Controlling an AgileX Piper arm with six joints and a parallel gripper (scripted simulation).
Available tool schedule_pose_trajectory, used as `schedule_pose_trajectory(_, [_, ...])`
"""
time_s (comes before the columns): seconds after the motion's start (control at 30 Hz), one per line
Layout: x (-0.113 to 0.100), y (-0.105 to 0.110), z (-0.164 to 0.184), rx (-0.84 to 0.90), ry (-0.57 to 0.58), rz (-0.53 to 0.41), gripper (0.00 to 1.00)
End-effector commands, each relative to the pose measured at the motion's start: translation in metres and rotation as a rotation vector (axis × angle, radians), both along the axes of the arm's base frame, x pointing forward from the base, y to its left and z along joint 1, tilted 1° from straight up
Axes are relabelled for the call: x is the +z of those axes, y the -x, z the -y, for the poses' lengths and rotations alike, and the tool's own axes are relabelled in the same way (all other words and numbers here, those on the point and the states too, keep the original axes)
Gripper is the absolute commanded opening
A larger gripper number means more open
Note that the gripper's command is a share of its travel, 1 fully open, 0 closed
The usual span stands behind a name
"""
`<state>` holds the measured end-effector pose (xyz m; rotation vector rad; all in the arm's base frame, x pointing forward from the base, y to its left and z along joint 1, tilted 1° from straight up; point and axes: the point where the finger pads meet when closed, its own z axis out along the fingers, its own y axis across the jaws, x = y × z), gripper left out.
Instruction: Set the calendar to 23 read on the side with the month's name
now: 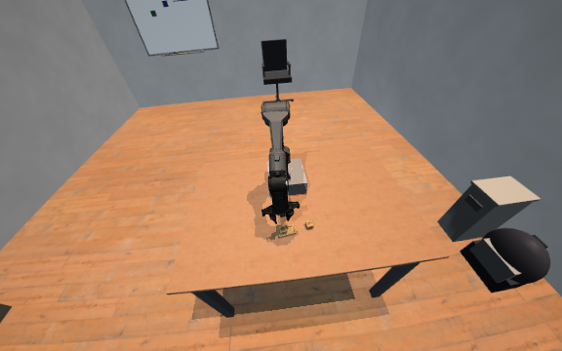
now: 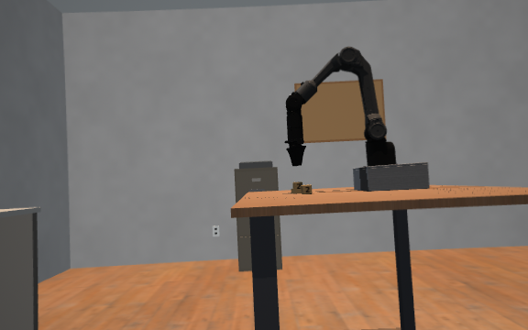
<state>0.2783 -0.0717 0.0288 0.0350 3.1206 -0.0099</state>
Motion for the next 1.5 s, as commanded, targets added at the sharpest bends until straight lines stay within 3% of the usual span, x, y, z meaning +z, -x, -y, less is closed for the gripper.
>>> schedule_pose_trajectory(0.0, [0.0,-0.001,0.0,0.003,0.001,0.002,0.61])
schedule_pose_trajectory(0.67, [-0.001,-0.001,0.0,0.003,0.001,0.001,0.61])
schedule_pose_trajectory(1.47, [-0.027,-0.001,0.0,0.001,0.0,-0.002,0.61])
